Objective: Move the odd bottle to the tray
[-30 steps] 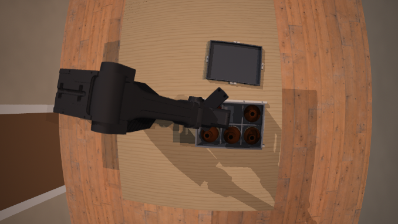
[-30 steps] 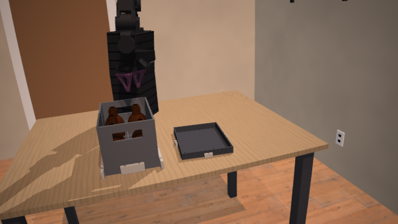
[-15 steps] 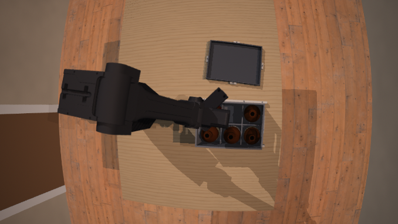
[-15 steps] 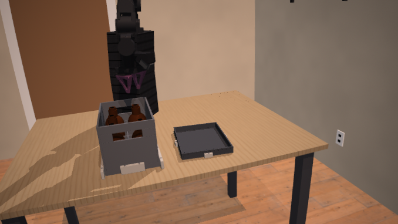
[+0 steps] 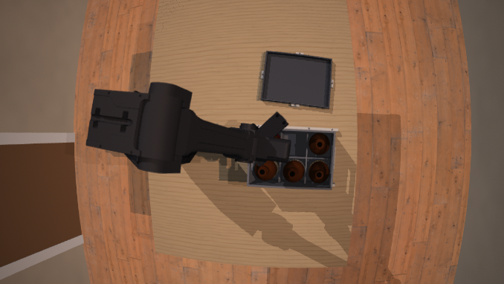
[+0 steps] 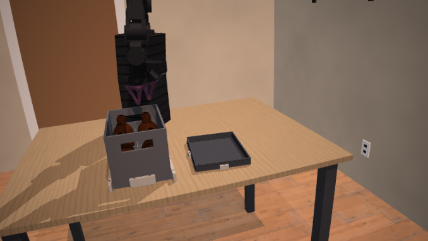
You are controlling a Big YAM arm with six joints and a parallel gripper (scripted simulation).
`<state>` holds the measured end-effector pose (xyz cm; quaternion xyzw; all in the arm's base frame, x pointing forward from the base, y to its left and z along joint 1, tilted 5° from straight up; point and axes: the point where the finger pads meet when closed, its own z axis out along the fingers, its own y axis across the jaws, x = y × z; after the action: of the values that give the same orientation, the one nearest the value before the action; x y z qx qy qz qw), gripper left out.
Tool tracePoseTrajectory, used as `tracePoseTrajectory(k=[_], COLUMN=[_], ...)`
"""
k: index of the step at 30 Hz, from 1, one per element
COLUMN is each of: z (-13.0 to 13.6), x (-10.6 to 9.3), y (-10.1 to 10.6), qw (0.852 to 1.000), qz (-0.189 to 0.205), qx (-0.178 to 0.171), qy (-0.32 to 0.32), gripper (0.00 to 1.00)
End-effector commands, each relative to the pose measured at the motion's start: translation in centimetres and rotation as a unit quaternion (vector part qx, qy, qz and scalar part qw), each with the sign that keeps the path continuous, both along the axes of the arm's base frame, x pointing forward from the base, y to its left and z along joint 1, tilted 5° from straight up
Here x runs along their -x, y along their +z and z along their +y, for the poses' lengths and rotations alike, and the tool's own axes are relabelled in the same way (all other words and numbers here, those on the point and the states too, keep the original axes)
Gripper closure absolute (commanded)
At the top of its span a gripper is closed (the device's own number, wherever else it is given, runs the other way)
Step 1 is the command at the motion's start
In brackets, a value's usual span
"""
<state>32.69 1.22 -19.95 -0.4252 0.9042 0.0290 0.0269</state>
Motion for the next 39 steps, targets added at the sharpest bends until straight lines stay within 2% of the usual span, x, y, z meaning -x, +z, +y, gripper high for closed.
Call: tracePoseTrajectory(k=[1,4,5,7,13,15,19,21,22,28,39], z=[0.5,0.5,0.5,0.5,0.6,0.6,0.6,0.6,0.7,0.7,0.7], x=[-1.6,-1.6,-2.7,-1.4,-1.2,-2.1,-1.4,-1.4,-2.2,-1.3,-1.8], y=[-0.2,-0.4,0.6,-0.9,-1.6,-1.1,-2.0,-2.0,-0.9,-2.1,-1.7], qw=[1.0,1.0,0.999,1.0,1.0,1.0,1.0,1.0,1.0,1.0,1.0], qz=[-0.018,-0.018,-0.034,-0.016,-0.014,-0.025,-0.015,-0.015,-0.03,-0.016,-0.022], qx=[0.001,0.001,0.001,0.001,0.001,0.001,0.001,0.001,0.001,0.001,0.001], qy=[0.0,0.0,0.0,0.0,0.0,0.0,0.0,0.0,0.0,0.0,0.0], gripper=[0.39,0.39,0.39,0.39,0.39,0.39,0.39,0.39,0.39,0.39,0.39])
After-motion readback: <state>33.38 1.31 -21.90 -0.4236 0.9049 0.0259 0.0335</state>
